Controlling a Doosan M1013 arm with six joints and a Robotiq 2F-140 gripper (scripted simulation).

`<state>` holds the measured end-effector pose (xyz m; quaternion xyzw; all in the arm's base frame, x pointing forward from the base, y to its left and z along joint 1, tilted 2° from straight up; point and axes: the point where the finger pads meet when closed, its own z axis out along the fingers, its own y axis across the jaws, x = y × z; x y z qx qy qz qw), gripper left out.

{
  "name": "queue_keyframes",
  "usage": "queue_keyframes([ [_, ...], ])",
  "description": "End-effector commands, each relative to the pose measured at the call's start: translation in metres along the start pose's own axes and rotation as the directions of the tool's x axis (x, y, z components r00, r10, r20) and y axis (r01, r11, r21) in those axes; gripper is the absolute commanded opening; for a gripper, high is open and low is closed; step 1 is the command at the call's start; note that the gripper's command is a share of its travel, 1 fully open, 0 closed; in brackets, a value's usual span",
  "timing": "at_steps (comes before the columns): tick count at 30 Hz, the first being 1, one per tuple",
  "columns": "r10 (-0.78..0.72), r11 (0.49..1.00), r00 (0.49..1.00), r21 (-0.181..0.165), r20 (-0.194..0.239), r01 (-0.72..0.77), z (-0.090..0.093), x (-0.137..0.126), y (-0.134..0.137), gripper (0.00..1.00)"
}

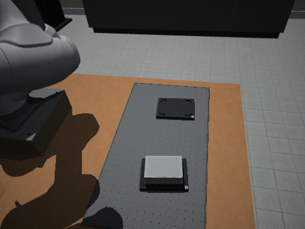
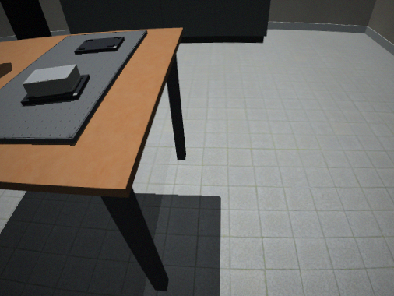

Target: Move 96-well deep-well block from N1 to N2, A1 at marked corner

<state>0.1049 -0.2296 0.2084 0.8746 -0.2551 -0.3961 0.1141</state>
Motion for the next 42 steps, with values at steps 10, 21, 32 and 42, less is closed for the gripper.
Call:
queue_keyframes([
  [10, 0.000, 1.000, 1.000, 0.000, 0.000, 0.000, 0.000, 0.000, 0.000, 1.00],
  [21, -0.087, 0.996, 0.992, 0.008, -0.092, 0.089, -0.008, 0.016, -0.008, 1.00],
  [32, -0.133, 0.991, 0.981, 0.008, -0.139, 0.135, -0.029, 0.054, -0.028, 1.00],
  [42, -0.172, 0.984, 0.968, 0.006, -0.182, 0.176, -0.047, 0.085, -0.047, 1.00],
])
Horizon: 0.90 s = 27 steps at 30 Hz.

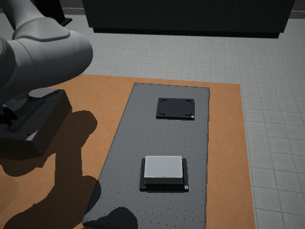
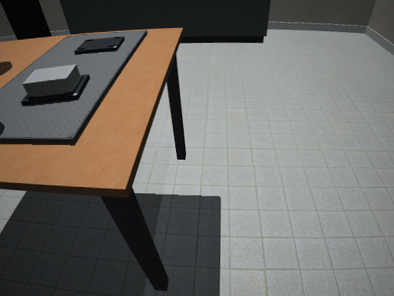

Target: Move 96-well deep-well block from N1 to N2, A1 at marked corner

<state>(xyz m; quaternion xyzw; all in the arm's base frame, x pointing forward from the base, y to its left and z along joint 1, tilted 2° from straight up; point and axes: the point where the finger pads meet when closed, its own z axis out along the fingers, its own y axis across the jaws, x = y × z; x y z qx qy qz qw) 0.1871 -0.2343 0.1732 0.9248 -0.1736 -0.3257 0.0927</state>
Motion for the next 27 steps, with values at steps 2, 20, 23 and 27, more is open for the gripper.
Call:
queue_keyframes([
  [2, -0.006, 1.000, 1.000, 0.002, -0.011, 0.006, -0.008, 0.025, -0.009, 1.00],
  [20, -0.137, 0.990, 0.980, 0.006, -0.147, 0.140, -0.031, 0.084, -0.040, 1.00],
  [23, -0.175, 0.984, 0.967, 0.004, -0.186, 0.179, -0.036, 0.096, -0.048, 1.00],
  [27, -0.175, 0.984, 0.967, 0.004, -0.186, 0.179, -0.039, 0.104, -0.053, 1.00],
])
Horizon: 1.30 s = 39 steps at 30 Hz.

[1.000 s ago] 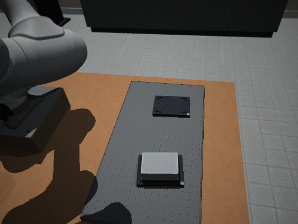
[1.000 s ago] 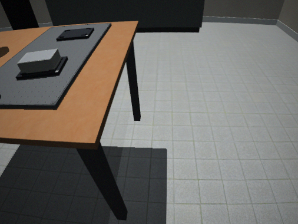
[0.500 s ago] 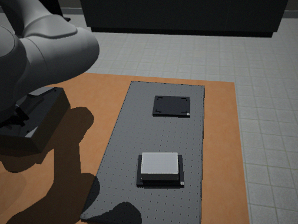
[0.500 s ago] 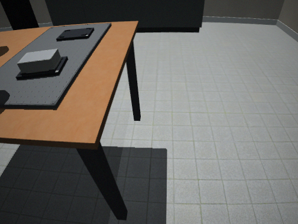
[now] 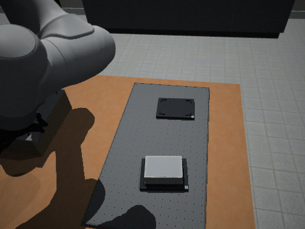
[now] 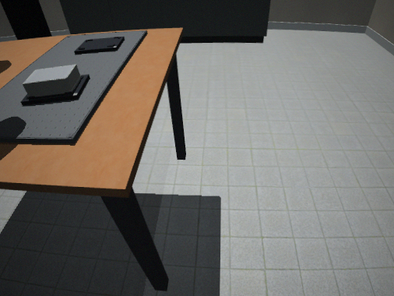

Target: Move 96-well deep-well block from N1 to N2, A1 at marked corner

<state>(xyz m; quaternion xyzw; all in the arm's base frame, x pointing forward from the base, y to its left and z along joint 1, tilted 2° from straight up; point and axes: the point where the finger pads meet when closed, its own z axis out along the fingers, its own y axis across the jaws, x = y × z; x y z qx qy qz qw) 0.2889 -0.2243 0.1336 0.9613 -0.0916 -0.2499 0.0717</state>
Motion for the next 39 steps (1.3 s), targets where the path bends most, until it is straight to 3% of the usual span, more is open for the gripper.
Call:
queue_keyframes([
  [1, -0.014, 1.000, 1.000, 0.002, -0.014, 0.014, -0.003, 0.017, -0.006, 1.00],
  [7, -0.014, 1.000, 1.000, 0.002, -0.014, 0.014, -0.007, 0.038, -0.014, 1.00],
  [11, -0.098, 0.995, 0.990, 0.006, -0.100, 0.099, -0.011, 0.055, -0.023, 1.00],
  [23, -0.098, 0.995, 0.990, 0.006, -0.100, 0.099, -0.020, 0.093, -0.043, 1.00],
  [27, -0.177, 0.984, 0.967, 0.001, -0.184, 0.181, -0.024, 0.110, -0.053, 1.00],
  [39, -0.177, 0.984, 0.967, 0.001, -0.184, 0.181, -0.033, 0.147, -0.077, 1.00],
])
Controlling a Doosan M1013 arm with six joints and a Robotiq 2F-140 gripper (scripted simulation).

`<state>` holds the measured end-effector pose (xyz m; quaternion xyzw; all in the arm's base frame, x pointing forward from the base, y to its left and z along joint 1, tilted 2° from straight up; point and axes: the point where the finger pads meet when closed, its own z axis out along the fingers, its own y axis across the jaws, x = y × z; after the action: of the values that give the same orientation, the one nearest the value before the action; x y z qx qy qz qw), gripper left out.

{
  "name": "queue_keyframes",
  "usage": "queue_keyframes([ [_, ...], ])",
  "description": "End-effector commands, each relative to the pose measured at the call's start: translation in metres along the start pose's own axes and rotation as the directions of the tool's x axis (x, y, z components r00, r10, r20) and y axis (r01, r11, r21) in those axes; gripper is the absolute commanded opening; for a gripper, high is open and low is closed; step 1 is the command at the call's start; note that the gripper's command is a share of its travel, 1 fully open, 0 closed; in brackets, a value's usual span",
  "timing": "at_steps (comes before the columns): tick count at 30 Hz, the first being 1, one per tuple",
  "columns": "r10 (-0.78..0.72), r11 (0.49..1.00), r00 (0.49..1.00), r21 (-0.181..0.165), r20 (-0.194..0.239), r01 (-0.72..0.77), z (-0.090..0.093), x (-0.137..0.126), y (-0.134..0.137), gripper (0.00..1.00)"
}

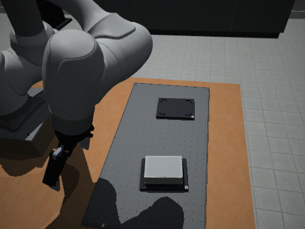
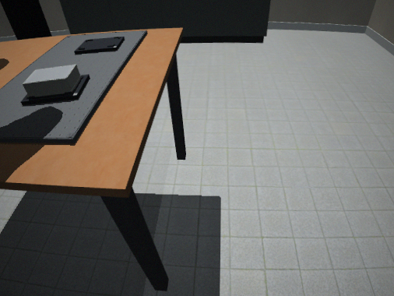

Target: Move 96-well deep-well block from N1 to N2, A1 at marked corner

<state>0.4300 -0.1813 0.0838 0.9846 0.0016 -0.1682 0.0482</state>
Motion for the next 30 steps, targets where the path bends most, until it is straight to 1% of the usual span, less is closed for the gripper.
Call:
queue_keyframes([
  [1, -0.020, 1.000, 0.999, 0.002, -0.030, 0.020, -0.001, 0.017, -0.006, 1.00],
  [3, -0.066, 0.998, 0.995, 0.003, -0.078, 0.066, -0.001, 0.026, -0.010, 1.00],
  [4, -0.077, 0.997, 0.993, 0.003, -0.089, 0.078, -0.002, 0.031, -0.012, 1.00],
  [9, -0.077, 0.997, 0.993, 0.003, -0.089, 0.078, -0.003, 0.053, -0.023, 1.00],
  [11, -0.077, 0.997, 0.993, 0.003, -0.089, 0.078, -0.003, 0.053, -0.023, 1.00],
  [15, -0.077, 0.997, 0.993, 0.003, -0.089, 0.078, -0.004, 0.071, -0.032, 1.00],
  [16, -0.077, 0.997, 0.993, 0.003, -0.089, 0.078, -0.004, 0.072, -0.032, 1.00],
  [19, -0.144, 0.989, 0.976, 0.000, -0.161, 0.146, -0.006, 0.085, -0.040, 1.00],
  [20, -0.153, 0.988, 0.973, -0.001, -0.171, 0.155, -0.006, 0.089, -0.043, 1.00],
  [26, -0.153, 0.988, 0.973, -0.001, -0.171, 0.155, -0.008, 0.115, -0.058, 1.00],
  [28, -0.153, 0.988, 0.973, -0.001, -0.171, 0.155, -0.008, 0.115, -0.058, 1.00],
  [30, -0.153, 0.988, 0.973, -0.001, -0.171, 0.155, -0.009, 0.123, -0.063, 1.00],
])
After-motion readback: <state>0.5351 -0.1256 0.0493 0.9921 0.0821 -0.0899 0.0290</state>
